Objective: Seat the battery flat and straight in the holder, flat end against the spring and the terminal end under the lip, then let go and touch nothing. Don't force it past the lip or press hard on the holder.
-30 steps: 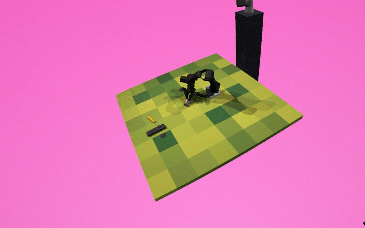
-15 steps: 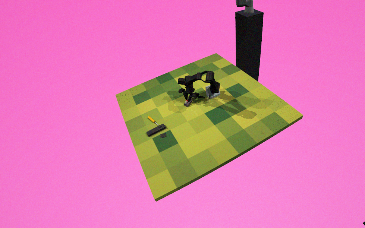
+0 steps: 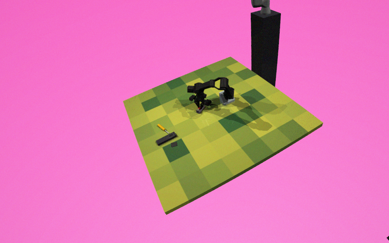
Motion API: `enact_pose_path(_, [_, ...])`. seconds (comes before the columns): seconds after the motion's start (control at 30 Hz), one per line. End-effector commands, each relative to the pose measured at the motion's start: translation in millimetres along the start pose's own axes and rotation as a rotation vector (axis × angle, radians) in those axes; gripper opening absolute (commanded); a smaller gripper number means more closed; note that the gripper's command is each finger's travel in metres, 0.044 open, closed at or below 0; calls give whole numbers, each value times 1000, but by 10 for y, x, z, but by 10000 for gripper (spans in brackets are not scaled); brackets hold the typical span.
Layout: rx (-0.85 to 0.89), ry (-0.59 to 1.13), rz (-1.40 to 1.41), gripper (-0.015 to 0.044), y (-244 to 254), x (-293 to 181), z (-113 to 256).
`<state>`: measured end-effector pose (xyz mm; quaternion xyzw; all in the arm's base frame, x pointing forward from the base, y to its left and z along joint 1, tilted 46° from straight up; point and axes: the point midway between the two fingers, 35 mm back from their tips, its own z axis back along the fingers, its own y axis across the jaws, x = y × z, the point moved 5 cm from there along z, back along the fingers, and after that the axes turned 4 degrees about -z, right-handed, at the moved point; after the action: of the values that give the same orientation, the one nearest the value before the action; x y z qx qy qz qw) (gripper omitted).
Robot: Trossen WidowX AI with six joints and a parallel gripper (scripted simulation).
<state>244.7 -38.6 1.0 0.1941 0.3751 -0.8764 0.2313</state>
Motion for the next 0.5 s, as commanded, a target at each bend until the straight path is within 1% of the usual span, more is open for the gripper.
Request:
enact_pose_path(0.0, [4, -70, -4, 68, -19, -6, -24])
enact_pose_path(0.27, [10, -152, 6, 68, -39, -84, -38])
enact_pose_path(0.47, [15, -184, 7, 68, -44, -111, -42])
